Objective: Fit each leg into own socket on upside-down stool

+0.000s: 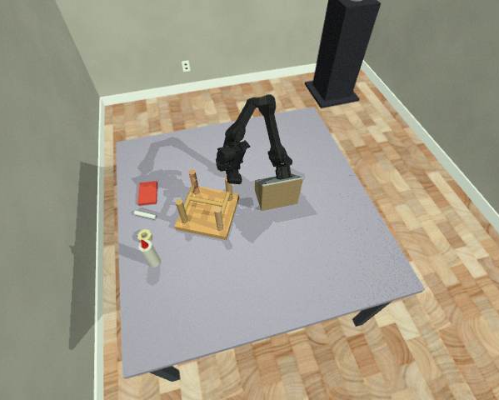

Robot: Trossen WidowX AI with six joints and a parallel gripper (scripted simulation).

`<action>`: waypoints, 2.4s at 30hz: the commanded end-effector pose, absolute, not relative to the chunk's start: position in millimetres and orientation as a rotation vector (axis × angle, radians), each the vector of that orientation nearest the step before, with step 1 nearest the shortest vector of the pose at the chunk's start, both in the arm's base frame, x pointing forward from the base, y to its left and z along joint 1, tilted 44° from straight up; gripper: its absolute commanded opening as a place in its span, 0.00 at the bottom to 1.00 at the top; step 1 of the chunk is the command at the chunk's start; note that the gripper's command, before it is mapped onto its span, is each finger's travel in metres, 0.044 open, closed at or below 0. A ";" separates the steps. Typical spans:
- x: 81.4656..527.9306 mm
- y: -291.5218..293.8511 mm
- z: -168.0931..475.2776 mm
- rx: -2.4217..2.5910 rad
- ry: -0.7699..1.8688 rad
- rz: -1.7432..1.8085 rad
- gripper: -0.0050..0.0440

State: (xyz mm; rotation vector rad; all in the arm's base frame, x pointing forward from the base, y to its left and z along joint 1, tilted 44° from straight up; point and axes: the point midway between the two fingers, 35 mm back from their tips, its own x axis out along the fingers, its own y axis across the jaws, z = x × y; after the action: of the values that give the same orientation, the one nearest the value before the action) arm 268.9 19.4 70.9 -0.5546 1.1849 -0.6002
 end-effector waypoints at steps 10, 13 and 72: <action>262.7 4.4 56.9 -0.556 1.234 -0.632 0.10; 262.7 4.1 56.6 -0.556 1.234 -0.632 0.10; 271.2 34.6 86.3 -0.552 1.183 -0.600 0.10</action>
State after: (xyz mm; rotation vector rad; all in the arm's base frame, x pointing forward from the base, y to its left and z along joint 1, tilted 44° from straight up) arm 269.8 29.9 82.1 -0.5576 1.1896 -0.6049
